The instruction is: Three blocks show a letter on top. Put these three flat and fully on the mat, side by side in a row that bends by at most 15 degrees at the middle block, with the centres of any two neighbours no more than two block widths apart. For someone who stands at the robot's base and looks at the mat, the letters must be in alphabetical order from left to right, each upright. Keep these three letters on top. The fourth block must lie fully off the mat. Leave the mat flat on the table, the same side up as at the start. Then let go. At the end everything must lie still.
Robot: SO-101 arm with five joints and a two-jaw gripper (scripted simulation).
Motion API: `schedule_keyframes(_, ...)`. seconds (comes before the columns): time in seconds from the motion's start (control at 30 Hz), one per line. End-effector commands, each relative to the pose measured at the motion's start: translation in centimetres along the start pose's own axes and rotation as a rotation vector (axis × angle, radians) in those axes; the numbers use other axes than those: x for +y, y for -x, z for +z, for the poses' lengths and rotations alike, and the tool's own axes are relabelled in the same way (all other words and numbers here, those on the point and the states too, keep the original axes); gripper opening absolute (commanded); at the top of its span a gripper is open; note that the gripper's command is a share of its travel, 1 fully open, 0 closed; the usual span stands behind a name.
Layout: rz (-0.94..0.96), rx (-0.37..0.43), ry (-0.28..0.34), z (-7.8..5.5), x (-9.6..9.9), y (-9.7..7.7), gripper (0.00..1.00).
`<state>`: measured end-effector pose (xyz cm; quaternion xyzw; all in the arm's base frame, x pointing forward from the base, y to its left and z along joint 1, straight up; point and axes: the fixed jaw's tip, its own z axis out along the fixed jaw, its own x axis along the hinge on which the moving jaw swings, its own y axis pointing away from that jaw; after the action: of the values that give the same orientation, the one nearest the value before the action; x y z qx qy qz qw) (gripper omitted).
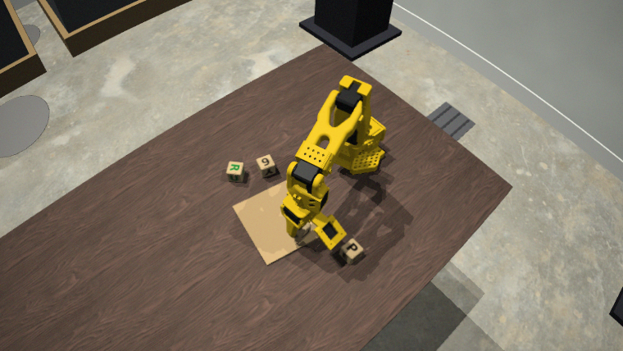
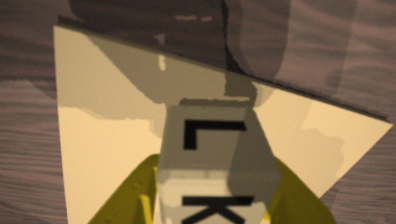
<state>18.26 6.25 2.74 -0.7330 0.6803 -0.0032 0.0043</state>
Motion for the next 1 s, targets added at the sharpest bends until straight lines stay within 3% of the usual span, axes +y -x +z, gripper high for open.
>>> schedule_keyframes(0.0, -0.001, -0.03, -0.11, -1.57, -1.4, 0.53, 0.0)
schedule_keyframes(0.63, -0.001, -0.03, -0.11, -1.02, -1.45, 0.55, 0.0)
schedule_keyframes(0.97, -0.001, -0.03, -0.11, -1.02, -1.45, 0.55, 0.16)
